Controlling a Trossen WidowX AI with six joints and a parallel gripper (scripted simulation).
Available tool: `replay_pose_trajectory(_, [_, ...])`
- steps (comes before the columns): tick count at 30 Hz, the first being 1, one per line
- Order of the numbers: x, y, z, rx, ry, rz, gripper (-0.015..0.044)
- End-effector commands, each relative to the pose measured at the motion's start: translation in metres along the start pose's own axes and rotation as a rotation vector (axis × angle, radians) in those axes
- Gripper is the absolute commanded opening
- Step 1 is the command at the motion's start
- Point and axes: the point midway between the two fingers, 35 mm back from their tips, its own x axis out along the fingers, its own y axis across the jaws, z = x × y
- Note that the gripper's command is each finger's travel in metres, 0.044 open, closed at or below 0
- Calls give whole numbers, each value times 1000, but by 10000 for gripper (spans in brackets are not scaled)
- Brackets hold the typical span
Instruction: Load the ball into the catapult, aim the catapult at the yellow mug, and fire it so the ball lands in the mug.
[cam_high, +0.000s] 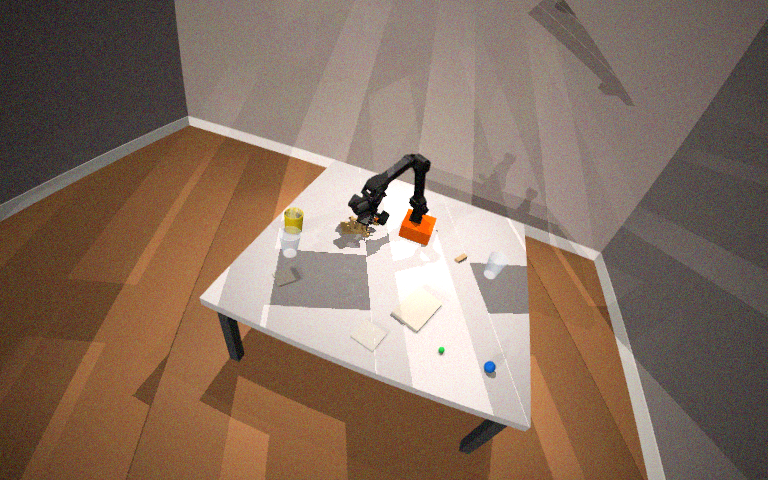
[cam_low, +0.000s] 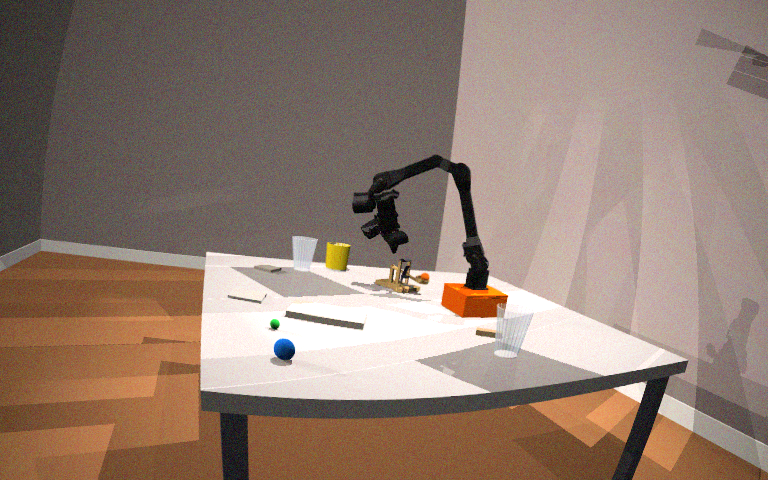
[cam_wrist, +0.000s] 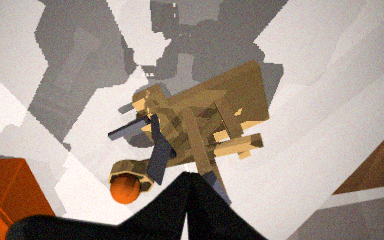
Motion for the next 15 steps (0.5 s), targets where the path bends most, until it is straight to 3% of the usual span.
replay_pose_trajectory(1, [2, 13, -11, -104, 56, -19, 0])
replay_pose_trajectory(15, [14, 56, -53, -527, 286, -71, 0])
